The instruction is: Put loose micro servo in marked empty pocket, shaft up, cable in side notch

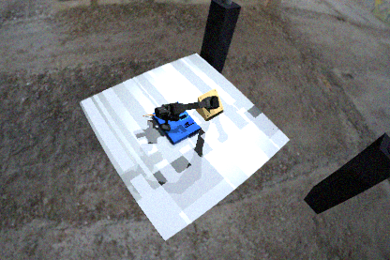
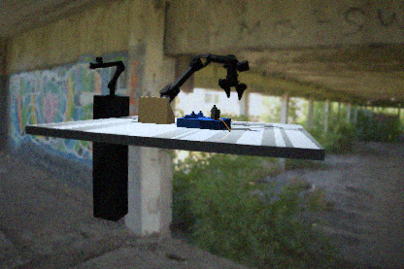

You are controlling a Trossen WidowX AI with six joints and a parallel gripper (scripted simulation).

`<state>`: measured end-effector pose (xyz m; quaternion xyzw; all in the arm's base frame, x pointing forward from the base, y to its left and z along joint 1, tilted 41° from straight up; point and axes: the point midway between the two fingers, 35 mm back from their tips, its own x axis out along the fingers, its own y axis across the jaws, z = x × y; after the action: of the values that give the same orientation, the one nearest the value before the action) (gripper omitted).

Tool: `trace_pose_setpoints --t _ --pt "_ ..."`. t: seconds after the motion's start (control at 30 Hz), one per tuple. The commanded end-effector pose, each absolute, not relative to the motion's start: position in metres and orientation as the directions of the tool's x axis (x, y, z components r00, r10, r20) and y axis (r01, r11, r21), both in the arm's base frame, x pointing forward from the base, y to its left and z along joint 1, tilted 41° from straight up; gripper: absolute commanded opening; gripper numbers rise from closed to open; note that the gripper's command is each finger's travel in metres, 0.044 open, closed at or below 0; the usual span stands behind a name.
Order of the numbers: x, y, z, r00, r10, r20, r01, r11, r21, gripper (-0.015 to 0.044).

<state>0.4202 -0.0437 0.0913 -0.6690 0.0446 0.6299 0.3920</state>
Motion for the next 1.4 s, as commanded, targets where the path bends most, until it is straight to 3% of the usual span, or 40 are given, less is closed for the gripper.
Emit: trace_pose_setpoints --t 0.0,0.4,1.33,1.37 --pt "0.407 -0.064 0.066 0.147 0.472 -0.869 -0.622 -0.639 -0.453 0.0440" --pt "0.351 -0.120 -0.004 0.032 0.635 -0.772 -0.821 -0.424 -0.382 0.0440" --pt "0.351 -0.091 -0.040 0.032 0.639 -0.769 -0.823 -0.419 -0.383 0.0440" --pt "0.351 -0.091 -0.040 0.032 0.639 -0.769 -0.823 -0.419 -0.383 0.0414"
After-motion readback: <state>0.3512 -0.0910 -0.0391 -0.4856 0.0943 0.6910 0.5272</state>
